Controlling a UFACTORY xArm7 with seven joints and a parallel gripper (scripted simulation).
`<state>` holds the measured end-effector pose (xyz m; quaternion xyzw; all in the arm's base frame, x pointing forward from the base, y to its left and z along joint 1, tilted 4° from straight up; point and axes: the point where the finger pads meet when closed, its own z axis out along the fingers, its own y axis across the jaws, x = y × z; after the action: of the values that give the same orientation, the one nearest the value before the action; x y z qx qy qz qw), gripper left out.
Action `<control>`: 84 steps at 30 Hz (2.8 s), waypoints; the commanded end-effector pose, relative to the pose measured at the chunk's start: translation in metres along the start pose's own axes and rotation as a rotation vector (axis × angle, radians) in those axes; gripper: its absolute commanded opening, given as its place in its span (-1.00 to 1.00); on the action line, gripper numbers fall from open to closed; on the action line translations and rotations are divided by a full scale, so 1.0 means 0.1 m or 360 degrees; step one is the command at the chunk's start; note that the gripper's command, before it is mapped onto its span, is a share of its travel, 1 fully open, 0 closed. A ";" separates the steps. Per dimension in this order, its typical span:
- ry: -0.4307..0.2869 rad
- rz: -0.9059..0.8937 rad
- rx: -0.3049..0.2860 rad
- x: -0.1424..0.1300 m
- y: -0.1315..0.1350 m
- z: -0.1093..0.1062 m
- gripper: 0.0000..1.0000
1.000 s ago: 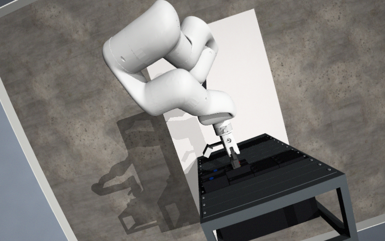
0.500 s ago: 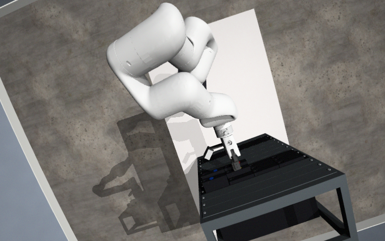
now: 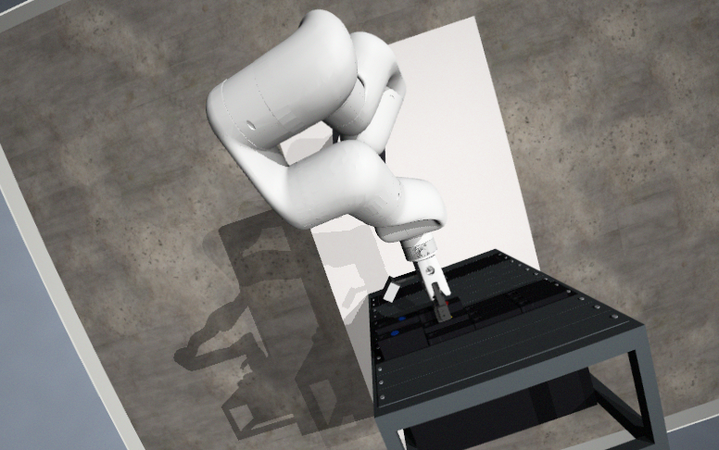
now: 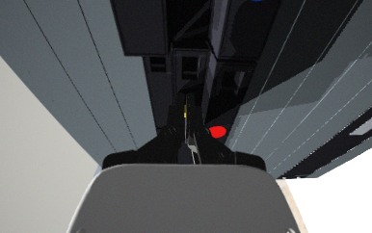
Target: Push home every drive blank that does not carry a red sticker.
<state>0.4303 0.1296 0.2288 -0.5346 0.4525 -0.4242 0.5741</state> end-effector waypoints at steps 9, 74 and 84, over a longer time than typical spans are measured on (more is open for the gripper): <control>-0.0001 0.0001 0.0003 0.00 -0.01 0.02 -1.00; -0.0001 0.0001 0.0003 0.00 -0.02 0.14 -1.00; -0.0001 0.0001 0.0003 0.00 -0.02 0.15 -1.00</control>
<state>0.4428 0.1328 0.2286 -0.5351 0.4528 -0.4233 0.5740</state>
